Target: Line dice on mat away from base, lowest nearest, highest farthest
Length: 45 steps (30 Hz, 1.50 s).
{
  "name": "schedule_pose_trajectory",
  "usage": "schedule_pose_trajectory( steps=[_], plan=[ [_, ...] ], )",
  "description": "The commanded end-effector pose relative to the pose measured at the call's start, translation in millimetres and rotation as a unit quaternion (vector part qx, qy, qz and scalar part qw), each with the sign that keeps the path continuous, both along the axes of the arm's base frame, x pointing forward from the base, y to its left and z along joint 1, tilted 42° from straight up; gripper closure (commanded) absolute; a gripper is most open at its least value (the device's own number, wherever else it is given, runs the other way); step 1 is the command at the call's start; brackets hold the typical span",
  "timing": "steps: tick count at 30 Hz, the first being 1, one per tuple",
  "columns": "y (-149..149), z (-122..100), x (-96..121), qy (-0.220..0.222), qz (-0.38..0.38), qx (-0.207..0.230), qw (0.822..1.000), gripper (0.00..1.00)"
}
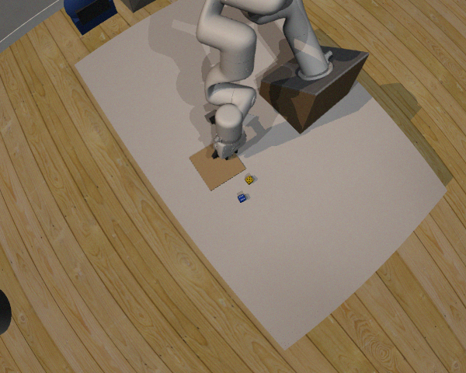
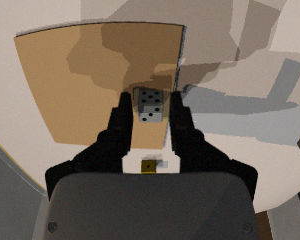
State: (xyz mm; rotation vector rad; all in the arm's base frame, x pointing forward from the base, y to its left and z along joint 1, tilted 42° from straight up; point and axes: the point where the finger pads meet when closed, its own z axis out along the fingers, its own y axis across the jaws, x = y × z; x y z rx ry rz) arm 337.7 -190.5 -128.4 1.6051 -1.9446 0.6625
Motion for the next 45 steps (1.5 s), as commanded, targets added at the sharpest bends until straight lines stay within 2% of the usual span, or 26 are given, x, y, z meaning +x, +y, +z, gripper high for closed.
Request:
schedule_pose_trajectory(
  steps=[1,15,25,26,45],
  plan=[
    [4.4,3.9,1.9,-0.001,0.001,0.001,1.0,0.64],
    [49.6,54.3,7.7,-0.001,0.001,0.001,1.0,0.64],
    [57.1,62.7,8.6,-0.001,0.001,0.001,1.0,0.64],
    [57.1,62.7,8.6,-0.001,0.001,0.001,1.0,0.0],
    [57.1,62.7,8.6,-0.001,0.001,0.001,1.0,0.0]
  ],
)
